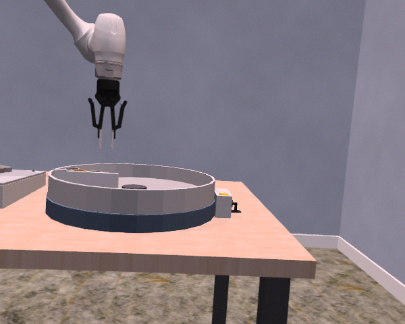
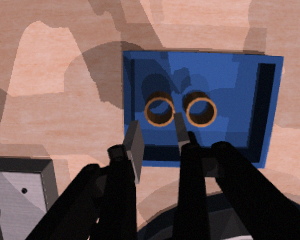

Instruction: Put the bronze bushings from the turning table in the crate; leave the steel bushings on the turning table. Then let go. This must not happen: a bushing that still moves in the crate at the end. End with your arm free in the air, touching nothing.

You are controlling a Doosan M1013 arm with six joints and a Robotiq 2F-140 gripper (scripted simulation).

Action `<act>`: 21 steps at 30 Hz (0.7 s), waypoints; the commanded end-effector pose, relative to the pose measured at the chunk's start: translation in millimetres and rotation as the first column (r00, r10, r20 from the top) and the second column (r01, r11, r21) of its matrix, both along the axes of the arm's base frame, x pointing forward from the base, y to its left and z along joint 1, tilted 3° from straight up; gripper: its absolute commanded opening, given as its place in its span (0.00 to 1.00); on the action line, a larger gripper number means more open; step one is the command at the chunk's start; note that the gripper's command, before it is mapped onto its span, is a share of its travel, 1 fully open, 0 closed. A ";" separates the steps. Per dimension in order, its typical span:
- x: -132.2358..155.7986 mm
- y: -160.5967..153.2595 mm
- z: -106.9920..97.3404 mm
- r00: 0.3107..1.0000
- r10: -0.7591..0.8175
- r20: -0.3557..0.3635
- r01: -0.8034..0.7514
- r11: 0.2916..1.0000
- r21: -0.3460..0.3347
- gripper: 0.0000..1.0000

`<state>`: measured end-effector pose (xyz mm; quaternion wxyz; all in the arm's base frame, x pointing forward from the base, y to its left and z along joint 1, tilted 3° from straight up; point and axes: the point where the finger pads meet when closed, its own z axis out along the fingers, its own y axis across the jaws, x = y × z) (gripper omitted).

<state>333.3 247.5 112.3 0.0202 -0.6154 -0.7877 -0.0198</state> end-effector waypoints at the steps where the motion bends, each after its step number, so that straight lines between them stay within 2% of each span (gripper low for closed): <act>1: 0.0 -0.3 0.0 1.000 0.001 0.000 -0.001 1.000 0.000 0.10; 10: 0.7 -9.0 -0.4 1.000 0.026 0.001 -0.026 1.000 0.000 0.10; 21: 1.5 -48.1 -2.5 0.990 0.143 0.008 -0.143 0.990 0.001 0.10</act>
